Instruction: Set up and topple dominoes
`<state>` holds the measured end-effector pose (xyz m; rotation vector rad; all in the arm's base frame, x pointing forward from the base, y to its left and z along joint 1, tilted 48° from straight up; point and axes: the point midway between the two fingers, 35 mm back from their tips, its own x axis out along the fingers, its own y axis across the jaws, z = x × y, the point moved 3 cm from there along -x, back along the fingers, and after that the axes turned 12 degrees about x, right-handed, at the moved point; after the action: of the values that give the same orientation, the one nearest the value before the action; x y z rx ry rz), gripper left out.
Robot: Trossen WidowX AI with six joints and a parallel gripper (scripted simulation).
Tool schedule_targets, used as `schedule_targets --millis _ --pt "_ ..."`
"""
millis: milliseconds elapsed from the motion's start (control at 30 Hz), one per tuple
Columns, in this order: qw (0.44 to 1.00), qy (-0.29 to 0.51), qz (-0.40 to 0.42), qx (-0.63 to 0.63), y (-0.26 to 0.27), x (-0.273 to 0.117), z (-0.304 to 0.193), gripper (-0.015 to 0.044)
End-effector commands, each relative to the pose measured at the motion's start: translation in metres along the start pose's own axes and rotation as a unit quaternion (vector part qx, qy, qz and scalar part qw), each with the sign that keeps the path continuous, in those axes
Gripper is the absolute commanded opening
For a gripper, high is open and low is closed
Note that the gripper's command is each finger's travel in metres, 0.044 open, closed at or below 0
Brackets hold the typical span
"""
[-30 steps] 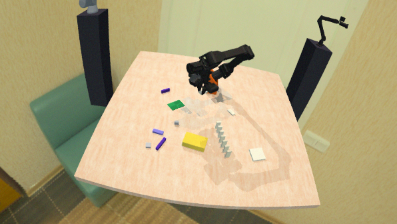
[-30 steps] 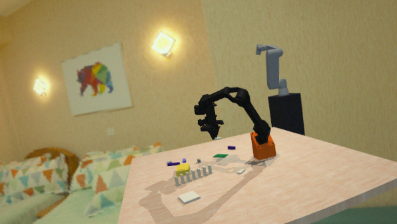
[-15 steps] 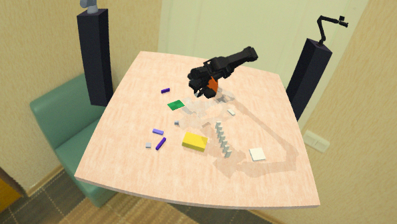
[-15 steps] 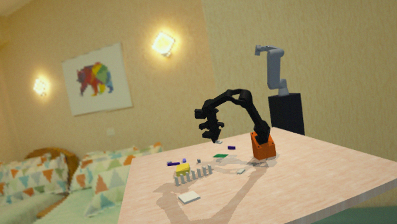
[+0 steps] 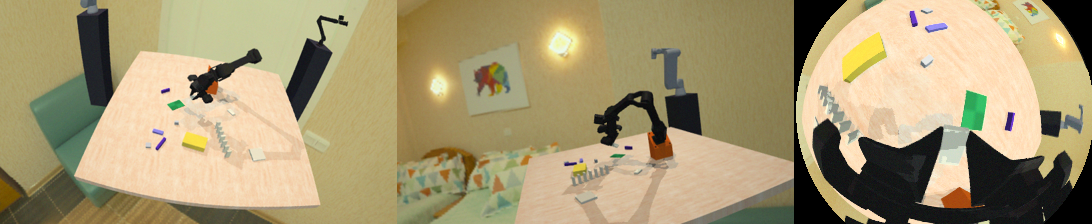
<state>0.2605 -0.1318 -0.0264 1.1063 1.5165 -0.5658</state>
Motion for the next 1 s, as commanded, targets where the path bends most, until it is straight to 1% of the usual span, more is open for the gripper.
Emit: schedule_targets --millis 0,467,967 --pt "0.999 -0.038 -0.011 0.001 0.001 0.005 -0.003 0.0107" --pt "0.986 -0.166 -0.016 0.012 0.005 0.016 -0.01 0.0107" --pt "0.953 -0.299 0.022 0.039 0.008 0.014 -0.023 0.0107"
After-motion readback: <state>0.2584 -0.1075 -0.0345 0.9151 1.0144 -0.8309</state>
